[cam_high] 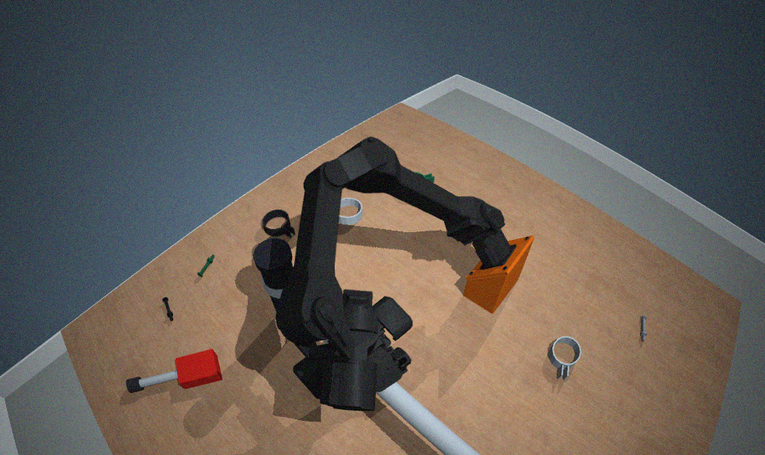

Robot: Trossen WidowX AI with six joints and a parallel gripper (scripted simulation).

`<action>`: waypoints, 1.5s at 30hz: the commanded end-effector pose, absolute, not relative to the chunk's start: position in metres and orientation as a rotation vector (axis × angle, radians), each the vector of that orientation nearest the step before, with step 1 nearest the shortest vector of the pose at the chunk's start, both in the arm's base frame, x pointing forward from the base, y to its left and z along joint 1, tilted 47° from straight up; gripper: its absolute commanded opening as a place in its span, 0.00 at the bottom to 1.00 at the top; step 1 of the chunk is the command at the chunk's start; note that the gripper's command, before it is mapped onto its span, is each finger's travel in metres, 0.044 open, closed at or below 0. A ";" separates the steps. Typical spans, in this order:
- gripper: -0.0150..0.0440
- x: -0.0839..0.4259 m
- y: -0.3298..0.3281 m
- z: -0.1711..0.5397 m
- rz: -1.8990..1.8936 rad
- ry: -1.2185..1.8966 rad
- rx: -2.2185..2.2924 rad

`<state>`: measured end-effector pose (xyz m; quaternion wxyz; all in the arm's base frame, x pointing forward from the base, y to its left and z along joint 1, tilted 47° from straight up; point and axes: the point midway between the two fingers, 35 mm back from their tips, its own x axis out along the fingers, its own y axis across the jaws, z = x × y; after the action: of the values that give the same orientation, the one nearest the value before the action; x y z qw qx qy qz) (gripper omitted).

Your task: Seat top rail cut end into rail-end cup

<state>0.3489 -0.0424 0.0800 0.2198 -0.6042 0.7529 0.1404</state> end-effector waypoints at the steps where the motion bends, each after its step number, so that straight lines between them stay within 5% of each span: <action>1: 0.25 0.349 -0.044 0.088 0.377 2.073 -1.683; 14: 0.25 0.348 -0.044 0.082 0.388 2.083 -1.671; 31: 1.00 0.352 -0.015 0.082 0.402 2.015 -1.698; 45: 1.00 0.352 0.043 0.104 0.446 1.830 -1.772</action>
<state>0.3534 0.0254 0.0907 0.2575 -0.6466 0.7002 0.1592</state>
